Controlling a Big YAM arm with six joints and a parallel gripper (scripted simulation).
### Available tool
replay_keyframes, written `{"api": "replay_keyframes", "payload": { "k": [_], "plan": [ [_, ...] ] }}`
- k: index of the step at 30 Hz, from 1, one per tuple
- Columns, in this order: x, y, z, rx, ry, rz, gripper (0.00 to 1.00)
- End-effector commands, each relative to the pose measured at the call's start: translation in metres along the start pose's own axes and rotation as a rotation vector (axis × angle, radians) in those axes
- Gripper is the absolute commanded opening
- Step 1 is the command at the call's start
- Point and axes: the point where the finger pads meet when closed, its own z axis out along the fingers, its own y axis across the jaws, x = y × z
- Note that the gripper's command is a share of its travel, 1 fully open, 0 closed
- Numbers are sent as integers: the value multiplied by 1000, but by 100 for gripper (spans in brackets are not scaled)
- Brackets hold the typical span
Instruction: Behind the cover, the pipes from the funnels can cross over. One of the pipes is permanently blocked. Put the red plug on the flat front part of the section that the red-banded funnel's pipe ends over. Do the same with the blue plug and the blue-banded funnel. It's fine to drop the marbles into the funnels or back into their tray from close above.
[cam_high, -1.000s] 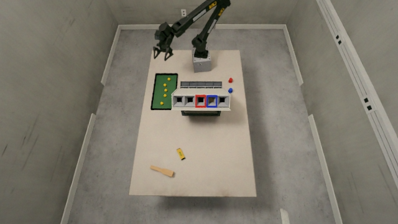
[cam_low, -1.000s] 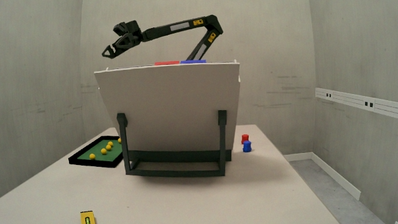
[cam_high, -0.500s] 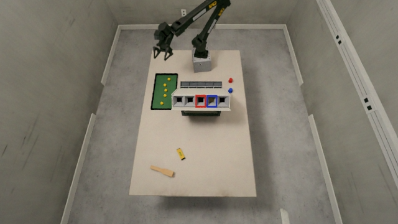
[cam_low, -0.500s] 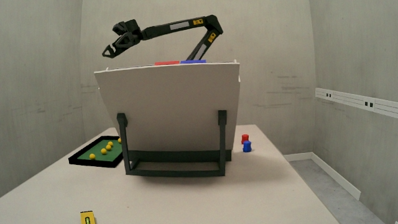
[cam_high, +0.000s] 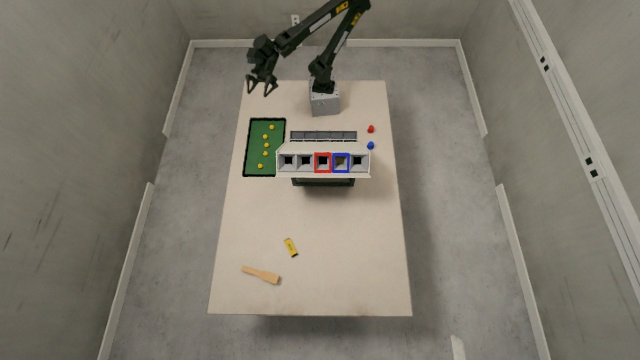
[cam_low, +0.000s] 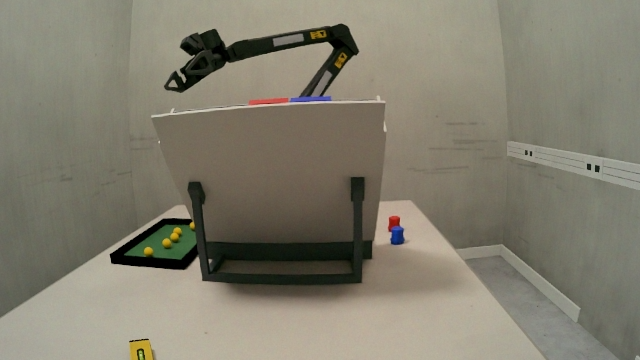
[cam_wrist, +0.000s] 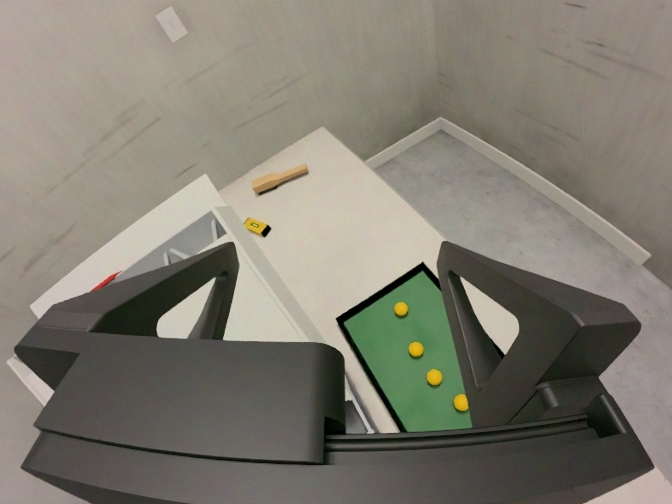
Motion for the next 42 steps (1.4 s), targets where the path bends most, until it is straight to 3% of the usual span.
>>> {"api": "replay_keyframes", "payload": {
  "k": [1,42],
  "plan": [
    [-39,9,-2,-8,-41,-26,100],
    [-38,9,-3,8,24,14,100]
  ]
}}
